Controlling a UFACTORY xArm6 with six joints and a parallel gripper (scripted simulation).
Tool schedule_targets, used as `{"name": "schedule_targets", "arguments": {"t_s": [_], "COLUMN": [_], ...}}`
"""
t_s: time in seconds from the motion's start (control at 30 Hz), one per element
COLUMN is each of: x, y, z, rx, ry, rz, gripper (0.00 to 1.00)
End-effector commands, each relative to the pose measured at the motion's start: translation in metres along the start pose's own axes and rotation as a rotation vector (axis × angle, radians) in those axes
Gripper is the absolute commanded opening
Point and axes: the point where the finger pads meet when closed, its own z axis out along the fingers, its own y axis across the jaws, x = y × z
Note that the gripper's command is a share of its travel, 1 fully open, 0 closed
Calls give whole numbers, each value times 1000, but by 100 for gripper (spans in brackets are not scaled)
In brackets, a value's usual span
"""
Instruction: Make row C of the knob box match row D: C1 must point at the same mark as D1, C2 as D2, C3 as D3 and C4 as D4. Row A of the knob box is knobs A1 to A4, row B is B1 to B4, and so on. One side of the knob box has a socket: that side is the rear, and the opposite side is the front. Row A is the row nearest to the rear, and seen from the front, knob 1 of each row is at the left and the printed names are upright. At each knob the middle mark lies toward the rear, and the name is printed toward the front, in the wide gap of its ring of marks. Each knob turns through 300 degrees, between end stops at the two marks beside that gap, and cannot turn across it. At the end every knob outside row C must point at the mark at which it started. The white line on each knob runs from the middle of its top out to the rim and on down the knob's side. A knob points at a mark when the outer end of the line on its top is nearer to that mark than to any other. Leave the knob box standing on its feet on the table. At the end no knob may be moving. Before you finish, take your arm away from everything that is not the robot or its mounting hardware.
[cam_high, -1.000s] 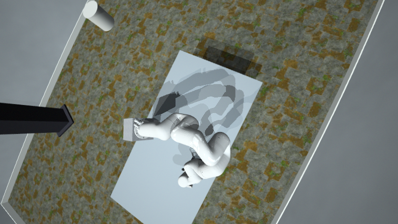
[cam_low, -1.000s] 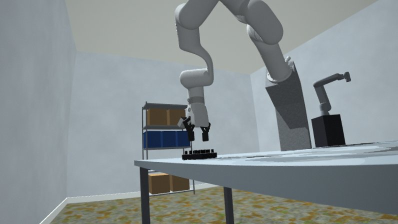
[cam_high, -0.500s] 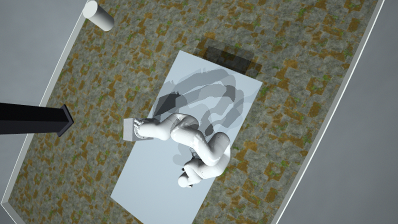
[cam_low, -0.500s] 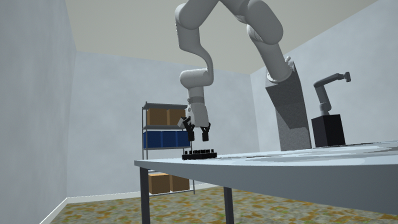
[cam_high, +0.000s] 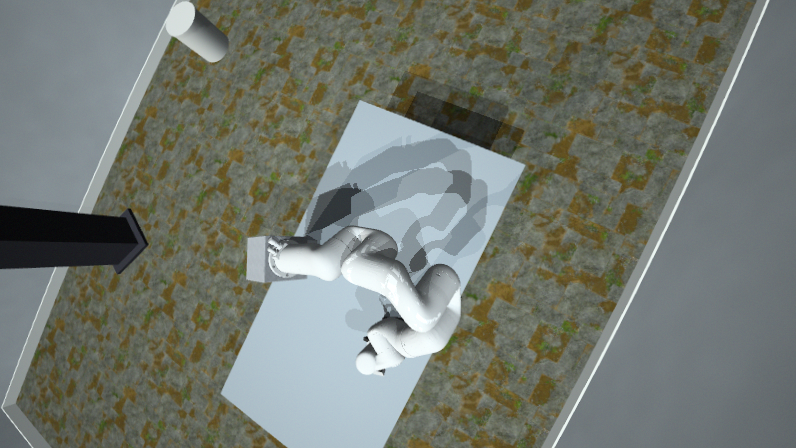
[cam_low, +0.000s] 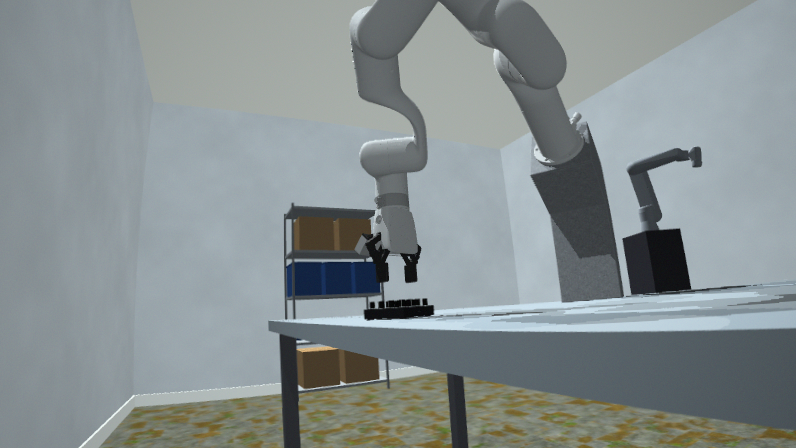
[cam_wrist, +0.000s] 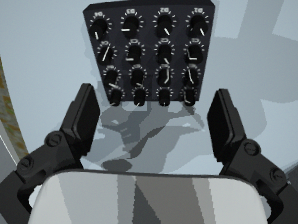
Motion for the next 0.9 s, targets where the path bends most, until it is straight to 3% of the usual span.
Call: {"name": "schedule_targets", "arguments": {"t_s": [0.0,0.87], "x": [1,-7], "y": [0,0], "z": [-1,0], "rx": [0,-1], "ry": [2,1], "rz": [0,0], "gripper": [100,100]}}
